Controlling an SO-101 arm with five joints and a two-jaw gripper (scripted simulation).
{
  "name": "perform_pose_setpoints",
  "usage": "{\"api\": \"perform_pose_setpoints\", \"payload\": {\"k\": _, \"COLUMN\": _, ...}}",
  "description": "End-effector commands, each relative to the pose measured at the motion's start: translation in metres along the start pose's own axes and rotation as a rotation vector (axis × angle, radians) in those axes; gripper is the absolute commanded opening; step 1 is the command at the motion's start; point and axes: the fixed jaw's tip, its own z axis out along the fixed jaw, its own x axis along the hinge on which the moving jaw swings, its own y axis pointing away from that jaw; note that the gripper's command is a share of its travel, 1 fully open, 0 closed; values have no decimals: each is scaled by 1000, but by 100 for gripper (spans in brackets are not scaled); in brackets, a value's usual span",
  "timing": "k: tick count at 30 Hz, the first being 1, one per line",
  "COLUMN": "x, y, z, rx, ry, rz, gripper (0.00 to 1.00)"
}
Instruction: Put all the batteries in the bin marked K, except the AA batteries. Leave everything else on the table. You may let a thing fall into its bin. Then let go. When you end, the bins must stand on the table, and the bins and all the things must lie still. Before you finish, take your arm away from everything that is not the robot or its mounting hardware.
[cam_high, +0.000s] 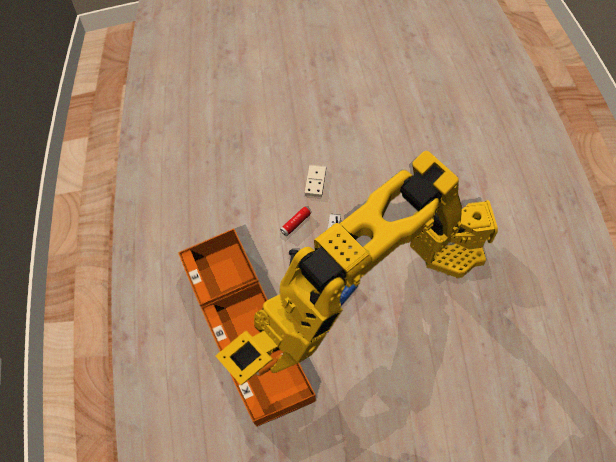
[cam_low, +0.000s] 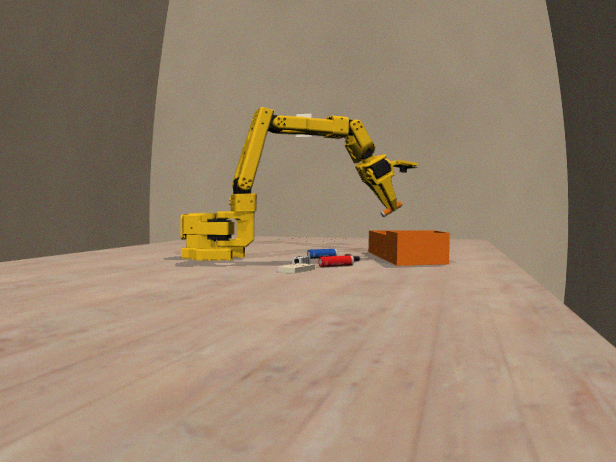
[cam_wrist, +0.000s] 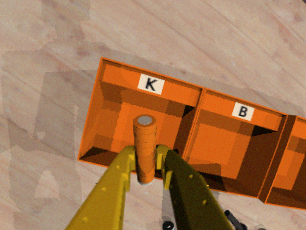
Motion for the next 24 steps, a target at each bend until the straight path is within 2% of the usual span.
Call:
{"api": "perform_pose_setpoints", "payload": {"k": 1, "x": -15, "y": 7, "z": -17, "rx": -13, "ry": -94, "rz": 5, "gripper": 0}}
{"api": "perform_pose_setpoints", "payload": {"k": 13, "x": -15, "y": 7, "z": -17, "rx": -13, "ry": -94, "rz": 5, "gripper": 1}}
{"api": "perform_pose_setpoints", "payload": {"k": 18, "x": -15, "y": 7, "z": -17, "rx": -13, "ry": -94, "rz": 5, "gripper": 13}}
{"api": "perform_pose_setpoints", "payload": {"k": 20, "x": -15, "y": 7, "z": -17, "rx": -13, "ry": -94, "rz": 5, "gripper": 13}}
{"api": "perform_pose_setpoints", "payload": {"k": 24, "x": -15, "y": 7, "z": -17, "rx": -13, "ry": -94, "rz": 5, "gripper": 21}}
